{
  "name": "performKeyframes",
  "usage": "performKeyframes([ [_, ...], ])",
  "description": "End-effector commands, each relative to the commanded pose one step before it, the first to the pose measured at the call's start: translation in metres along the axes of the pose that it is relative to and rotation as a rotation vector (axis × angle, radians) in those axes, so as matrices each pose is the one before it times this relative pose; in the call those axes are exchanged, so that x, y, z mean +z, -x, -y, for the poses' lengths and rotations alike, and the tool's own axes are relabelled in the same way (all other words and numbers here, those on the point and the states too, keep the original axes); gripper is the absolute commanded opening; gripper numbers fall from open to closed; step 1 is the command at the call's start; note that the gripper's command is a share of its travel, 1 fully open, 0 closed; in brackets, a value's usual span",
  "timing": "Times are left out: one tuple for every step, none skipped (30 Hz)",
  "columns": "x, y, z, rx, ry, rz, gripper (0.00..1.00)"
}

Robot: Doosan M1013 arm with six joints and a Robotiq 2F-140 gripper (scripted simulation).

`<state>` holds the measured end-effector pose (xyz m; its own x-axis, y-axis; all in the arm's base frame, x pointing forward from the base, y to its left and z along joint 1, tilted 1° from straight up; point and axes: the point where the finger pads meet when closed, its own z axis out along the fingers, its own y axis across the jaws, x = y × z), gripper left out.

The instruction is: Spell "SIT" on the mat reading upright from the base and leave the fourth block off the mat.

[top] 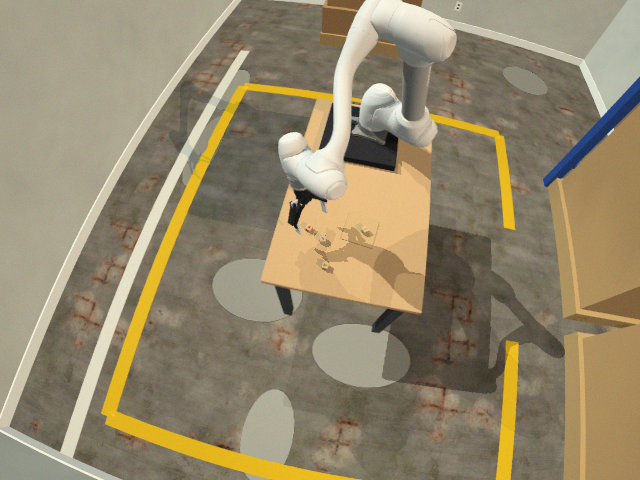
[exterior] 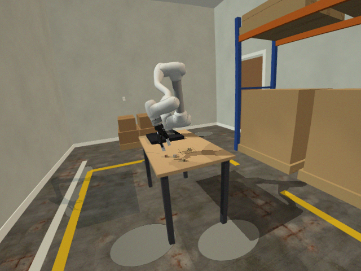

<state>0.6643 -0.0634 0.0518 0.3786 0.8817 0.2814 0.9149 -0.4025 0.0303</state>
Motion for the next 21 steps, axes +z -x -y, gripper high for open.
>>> performKeyframes([
  [-0.00325,-0.01347,0.0015,-0.13299,-0.02368,0.03349,1.0],
  [-0.00129,-0.00383,-0.00013,-0.03971,-0.00678,0.01052,1.0],
  [-0.0014,-0.00375,-0.00029,-0.03969,-0.00687,0.01066,1.0],
  [-0.00147,-0.00359,-0.00045,-0.03876,-0.0068,0.01056,1.0],
  [-0.00163,-0.0036,-0.00062,-0.03979,-0.00708,0.011,1.0],
  [-0.00176,-0.00354,-0.00079,-0.04016,-0.00726,0.01127,1.0],
  [-0.00178,-0.00324,-0.0009,-0.03779,-0.00694,0.01075,1.0],
  [-0.00197,-0.00327,-0.00108,-0.0393,-0.00734,0.01134,1.0],
  [0.0,0.0,0.0,0.0,0.0,0.0,1.0],
  [0.0,0.0,0.0,0.0,0.0,0.0,1.0],
  [-0.00593,-0.00855,-0.00344,-0.10734,-0.02073,0.03185,1.0],
  [-0.001,-0.00117,-0.00065,-0.01615,-0.00322,0.0049,1.0],
  [-0.0014,-0.00156,-0.00092,-0.02198,-0.00442,0.00672,1.0],
  [-0.00269,-0.00279,-0.00179,-0.04056,-0.00829,0.01255,1.0],
  [-0.00292,-0.0027,-0.00197,-0.04162,-0.0087,0.01308,1.0],
  [-0.00284,-0.00234,-0.00194,-0.03838,-0.0082,0.01224,1.0],
  [-0.00303,-0.00222,-0.00207,-0.03884,-0.00849,0.01257,1.0],
  [-0.00302,-0.00196,-0.00207,-0.03688,-0.00825,0.0121,1.0],
  [-0.00331,-0.00189,-0.00225,-0.03853,-0.00882,0.01282,1.0],
  [-0.00351,-0.00175,-0.00237,-0.03898,-0.00915,0.01316,1.0],
  [-0.00352,-0.0015,-0.00234,-0.03724,-0.00896,0.01275,1.0],
])
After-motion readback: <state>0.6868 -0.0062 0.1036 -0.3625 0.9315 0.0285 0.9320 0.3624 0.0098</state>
